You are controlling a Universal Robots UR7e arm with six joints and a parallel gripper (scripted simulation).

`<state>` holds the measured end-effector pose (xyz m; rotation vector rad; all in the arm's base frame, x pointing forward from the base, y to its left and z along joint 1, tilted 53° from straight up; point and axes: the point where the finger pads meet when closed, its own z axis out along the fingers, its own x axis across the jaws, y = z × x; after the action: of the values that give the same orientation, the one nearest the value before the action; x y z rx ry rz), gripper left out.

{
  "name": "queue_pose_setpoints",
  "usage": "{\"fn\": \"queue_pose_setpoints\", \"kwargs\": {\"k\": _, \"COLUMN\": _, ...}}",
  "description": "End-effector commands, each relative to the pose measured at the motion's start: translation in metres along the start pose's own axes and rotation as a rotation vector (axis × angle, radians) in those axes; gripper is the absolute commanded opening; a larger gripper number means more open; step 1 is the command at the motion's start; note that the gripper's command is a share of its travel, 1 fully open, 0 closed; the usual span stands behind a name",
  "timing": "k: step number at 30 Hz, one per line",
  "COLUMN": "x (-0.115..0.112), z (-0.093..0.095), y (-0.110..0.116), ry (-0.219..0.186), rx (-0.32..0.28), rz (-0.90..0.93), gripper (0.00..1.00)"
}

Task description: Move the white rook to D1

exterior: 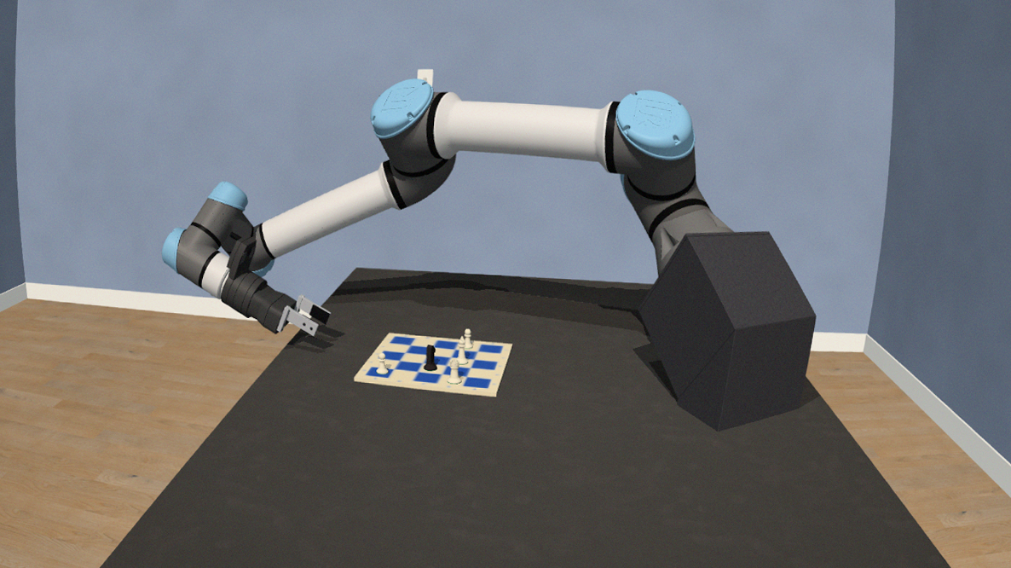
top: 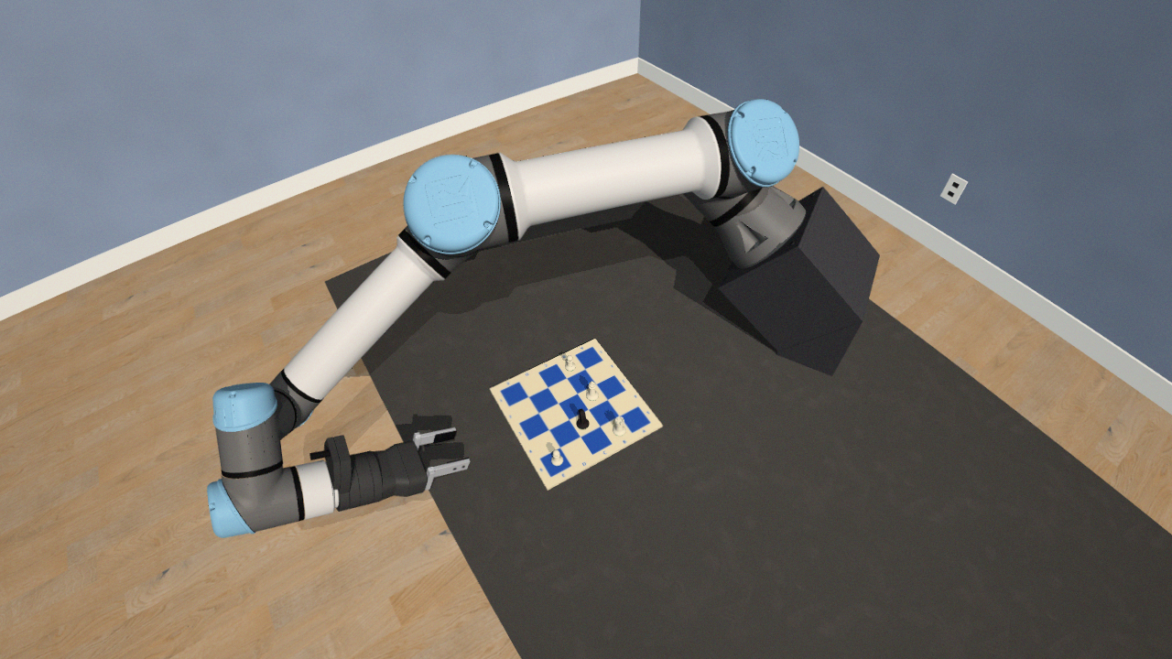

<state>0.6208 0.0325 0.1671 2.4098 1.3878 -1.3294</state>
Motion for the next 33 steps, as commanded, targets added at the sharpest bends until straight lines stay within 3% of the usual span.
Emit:
{"fn": "queue_pose_setpoints", "kwargs": {"k": 1, "x": 0.0, "z": -0.001, "y": -0.001, "ry": 0.001, "rx": -0.002, "rz": -0.001, "gripper": 1.0}}
{"fn": "queue_pose_setpoints", "kwargs": {"k": 27, "x": 0.0, "z": -0.001, "y": -0.002, "ry": 0.001, "rx": -0.002, "rz": -0.001, "gripper": 1.0}}
{"fn": "queue_pose_setpoints", "kwargs": {"k": 33, "x": 0.0, "z": -0.008, "y": -0.018, "ry": -0.001, "rx": -0.001, "rz": -0.002, "gripper": 1.0}}
